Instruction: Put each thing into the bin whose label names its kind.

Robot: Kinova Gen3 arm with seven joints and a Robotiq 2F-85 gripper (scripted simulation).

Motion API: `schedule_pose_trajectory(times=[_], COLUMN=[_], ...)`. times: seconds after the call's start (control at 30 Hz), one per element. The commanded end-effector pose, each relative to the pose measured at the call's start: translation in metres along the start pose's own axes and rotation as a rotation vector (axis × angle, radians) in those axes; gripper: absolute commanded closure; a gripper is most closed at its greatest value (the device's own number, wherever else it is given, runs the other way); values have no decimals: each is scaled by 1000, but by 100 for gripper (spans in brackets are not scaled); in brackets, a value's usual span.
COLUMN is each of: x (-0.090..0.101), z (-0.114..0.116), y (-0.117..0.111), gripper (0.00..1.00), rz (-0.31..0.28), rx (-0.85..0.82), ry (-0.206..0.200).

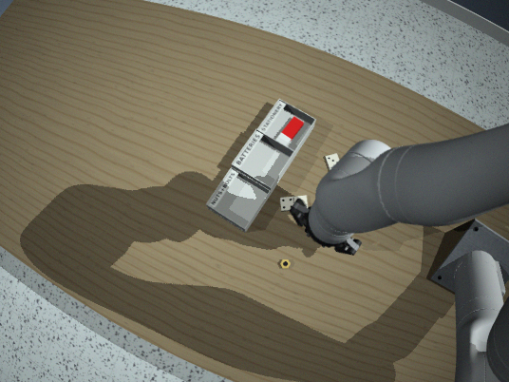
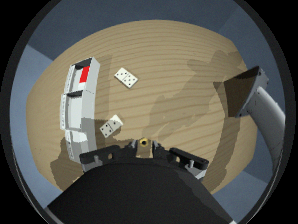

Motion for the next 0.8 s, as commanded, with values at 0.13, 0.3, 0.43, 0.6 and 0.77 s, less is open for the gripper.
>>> schedule_pose_trajectory(times=[0.13,0.3,0.43,0.6,0.77], x=[0,-6,-11,-12,-12], z=[-1,-2,-1,-1,-1], y=[-1,-1,-1,-1,-1], gripper=[69,69,69,69,69], rz=[0,0,0,0,0], rx=[0,0,0,0,0], ry=[0,0,0,0,0])
Point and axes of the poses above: the point where the finger pads meet when closed, its own x axis back along the fingers, its own z axis across the jaws, y = z × x, the point moved 10 cm from there along x, back along the fingers, and after that the axes turned 2 degrees about x, right-handed, at the moved point
